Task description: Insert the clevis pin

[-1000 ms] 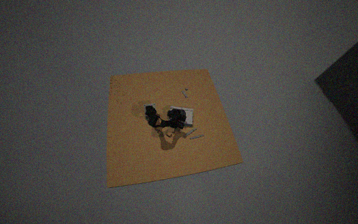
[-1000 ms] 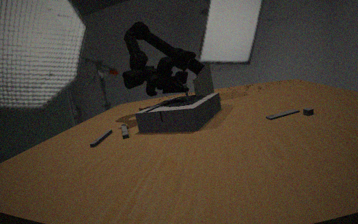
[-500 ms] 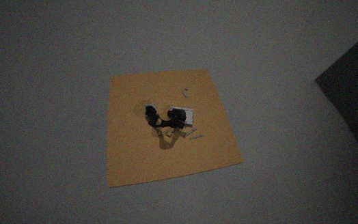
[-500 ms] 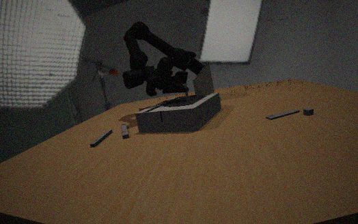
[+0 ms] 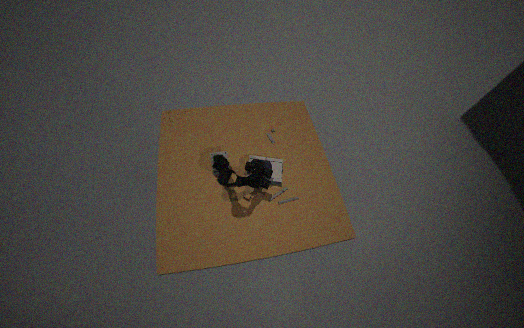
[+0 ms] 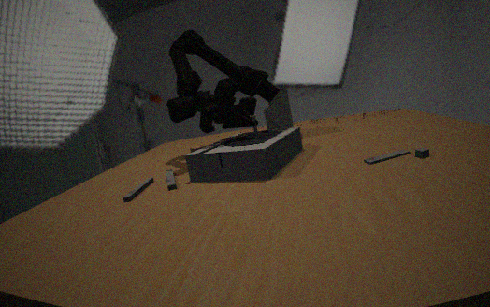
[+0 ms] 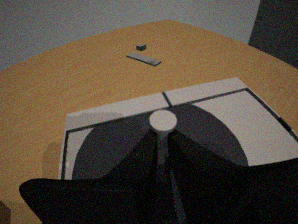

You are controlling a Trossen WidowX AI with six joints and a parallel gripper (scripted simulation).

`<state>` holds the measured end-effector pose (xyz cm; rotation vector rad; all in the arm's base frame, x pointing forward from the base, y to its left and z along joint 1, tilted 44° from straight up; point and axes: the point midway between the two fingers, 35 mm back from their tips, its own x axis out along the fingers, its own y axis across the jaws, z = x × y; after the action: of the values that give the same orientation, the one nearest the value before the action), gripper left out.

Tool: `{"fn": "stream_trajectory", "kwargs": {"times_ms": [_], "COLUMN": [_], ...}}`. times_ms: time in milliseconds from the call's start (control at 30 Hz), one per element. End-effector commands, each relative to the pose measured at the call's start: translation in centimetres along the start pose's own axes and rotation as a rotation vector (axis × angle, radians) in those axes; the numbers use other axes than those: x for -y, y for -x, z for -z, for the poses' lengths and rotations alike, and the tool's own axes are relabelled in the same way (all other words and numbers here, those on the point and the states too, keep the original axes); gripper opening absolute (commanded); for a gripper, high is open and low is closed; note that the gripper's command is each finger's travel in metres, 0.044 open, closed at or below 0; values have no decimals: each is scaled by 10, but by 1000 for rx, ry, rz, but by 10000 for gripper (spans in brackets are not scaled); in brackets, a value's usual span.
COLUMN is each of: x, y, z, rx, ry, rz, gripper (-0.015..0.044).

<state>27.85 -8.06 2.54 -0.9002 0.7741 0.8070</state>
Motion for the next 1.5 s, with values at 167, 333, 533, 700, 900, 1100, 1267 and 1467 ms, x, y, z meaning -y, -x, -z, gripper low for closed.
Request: {"fn": "stream_trajectory", "kwargs": {"times_ms": [167,333,533,700,900,1100,1267,1467], "x": [1,3,6,7,9,11,13,15], "y": [-1,0,0,0,1,1,1,1], "z": [0,0,1,1,1,1,1,1], "rx": [-10,-7,-7,-7,-7,-7,-7,-7], "ry": [1,14,14,14,14,14,14,14], "rz": [3,9,9,9,10,10,10,10], "gripper": [0,0,0,0,0,0,0,0]}}
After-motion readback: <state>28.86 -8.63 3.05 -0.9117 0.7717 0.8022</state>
